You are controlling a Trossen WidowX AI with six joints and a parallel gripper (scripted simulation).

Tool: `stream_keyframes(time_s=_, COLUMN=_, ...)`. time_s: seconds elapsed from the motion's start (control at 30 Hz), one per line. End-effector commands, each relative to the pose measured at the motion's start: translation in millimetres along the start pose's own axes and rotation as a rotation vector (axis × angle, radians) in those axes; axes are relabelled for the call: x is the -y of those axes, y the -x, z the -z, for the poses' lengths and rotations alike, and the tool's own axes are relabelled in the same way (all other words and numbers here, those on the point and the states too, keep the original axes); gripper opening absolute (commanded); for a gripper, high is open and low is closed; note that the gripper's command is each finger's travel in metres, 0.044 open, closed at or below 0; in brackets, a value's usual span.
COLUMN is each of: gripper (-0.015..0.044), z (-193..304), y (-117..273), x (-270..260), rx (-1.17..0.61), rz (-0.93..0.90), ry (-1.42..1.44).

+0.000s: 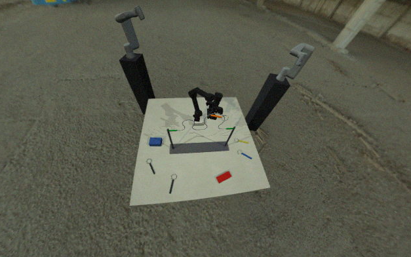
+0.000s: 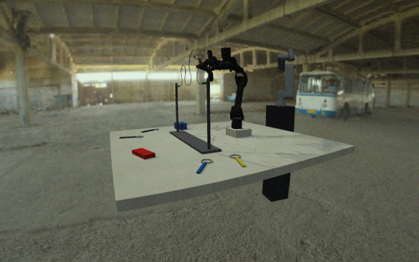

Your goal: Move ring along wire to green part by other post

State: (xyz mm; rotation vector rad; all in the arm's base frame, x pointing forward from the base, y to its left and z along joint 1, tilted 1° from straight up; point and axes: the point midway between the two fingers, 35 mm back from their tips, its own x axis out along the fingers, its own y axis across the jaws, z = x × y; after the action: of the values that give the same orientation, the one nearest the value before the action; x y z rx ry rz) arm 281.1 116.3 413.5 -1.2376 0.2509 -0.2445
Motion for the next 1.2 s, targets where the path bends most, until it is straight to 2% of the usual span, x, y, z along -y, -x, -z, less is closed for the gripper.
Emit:
stream_keyframes(time_s=0.0, gripper=-0.015, z=1.7, y=-0.1, x=0.8, rx=-0.001, rz=0.022, ry=0.04)
stream_keyframes(time_s=1.17, gripper=-0.015, z=-1.3, y=-0.2, x=14.4, rx=0.046, rz=0.232, ry=0.421)
